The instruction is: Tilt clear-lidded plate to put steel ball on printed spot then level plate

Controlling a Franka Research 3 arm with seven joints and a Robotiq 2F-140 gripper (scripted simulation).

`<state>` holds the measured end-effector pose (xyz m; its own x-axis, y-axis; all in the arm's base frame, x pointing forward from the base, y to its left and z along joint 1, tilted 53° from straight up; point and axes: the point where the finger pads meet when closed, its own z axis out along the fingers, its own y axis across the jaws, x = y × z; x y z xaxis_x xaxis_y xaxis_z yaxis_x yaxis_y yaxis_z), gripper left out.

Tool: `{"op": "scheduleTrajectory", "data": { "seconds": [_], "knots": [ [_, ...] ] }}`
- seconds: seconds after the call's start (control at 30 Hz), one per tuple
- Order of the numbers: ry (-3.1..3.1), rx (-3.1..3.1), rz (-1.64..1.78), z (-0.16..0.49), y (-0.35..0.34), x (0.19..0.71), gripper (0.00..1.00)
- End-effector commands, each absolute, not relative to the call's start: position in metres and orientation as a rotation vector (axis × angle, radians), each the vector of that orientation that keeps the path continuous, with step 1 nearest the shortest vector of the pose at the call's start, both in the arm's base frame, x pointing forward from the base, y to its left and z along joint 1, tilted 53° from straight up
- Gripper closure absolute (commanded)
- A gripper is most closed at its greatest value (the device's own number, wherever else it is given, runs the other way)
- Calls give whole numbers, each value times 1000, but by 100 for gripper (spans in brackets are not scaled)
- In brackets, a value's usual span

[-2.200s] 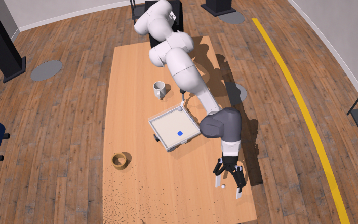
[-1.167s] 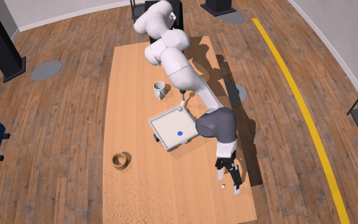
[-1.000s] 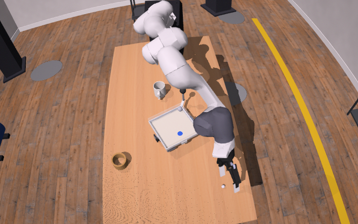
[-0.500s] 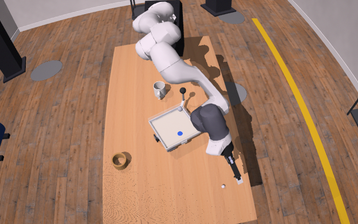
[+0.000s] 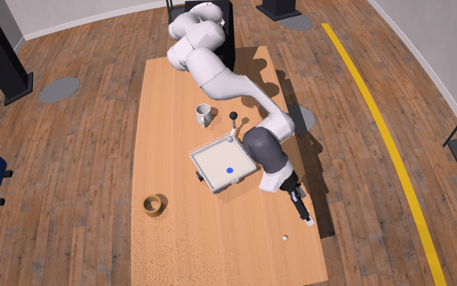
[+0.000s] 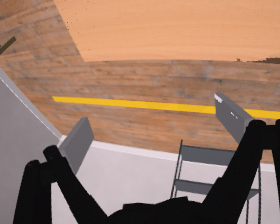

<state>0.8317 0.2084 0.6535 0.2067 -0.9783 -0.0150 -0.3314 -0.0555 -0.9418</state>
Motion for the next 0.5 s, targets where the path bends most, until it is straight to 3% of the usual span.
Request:
{"op": "scheduleTrajectory", "data": {
  "seconds": [0.0,0.47],
  "knots": [
    [1229,-1570,-835,656,219,818,0],
    [1239,-1515,-703,647,242,786,0]
  ]
}}
